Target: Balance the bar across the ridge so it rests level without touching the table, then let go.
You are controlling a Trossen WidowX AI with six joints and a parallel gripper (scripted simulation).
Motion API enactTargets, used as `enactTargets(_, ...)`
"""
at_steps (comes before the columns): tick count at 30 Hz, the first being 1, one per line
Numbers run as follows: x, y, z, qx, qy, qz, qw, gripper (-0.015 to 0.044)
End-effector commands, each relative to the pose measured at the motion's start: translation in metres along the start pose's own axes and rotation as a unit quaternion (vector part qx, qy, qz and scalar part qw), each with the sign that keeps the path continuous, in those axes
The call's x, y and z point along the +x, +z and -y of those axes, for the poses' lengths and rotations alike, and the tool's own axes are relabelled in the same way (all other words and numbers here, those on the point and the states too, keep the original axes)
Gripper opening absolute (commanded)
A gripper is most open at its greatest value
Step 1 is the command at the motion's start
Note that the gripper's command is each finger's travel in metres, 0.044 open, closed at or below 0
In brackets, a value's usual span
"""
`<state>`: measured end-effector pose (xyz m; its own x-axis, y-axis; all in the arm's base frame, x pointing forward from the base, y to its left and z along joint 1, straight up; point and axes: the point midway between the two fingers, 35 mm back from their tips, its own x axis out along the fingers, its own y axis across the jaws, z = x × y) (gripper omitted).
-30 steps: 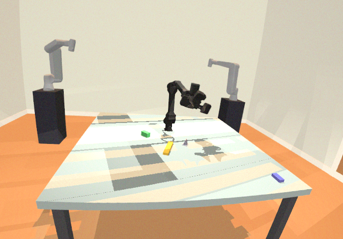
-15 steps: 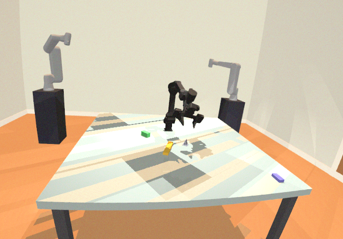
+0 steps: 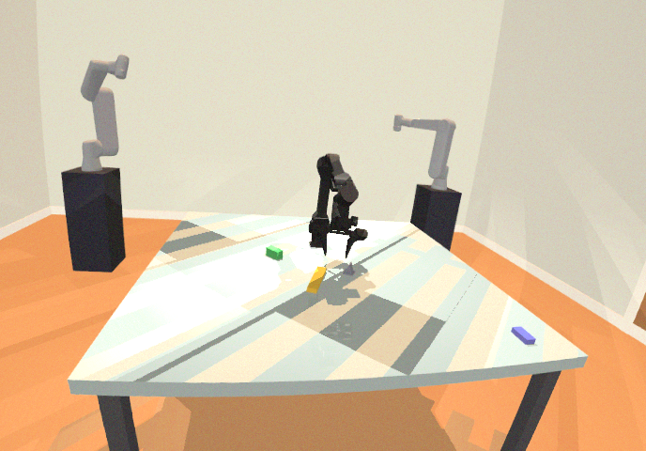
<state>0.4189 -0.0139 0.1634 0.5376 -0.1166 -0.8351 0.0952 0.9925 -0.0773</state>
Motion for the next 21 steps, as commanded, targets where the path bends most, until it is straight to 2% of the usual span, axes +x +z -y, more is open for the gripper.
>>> enactTargets(1, 0.005, -0.023, 0.011, 0.032, 0.003, -0.071, 0.997, 0.0315)
enactTargets(14, -0.002, -0.085, 0.036, 0.129, 0.002, -0.262, 0.957, 0.0315)
enactTargets(21, -0.004, -0.088, 0.037, 0.134, 0.002, -0.271, 0.953, 0.0315)
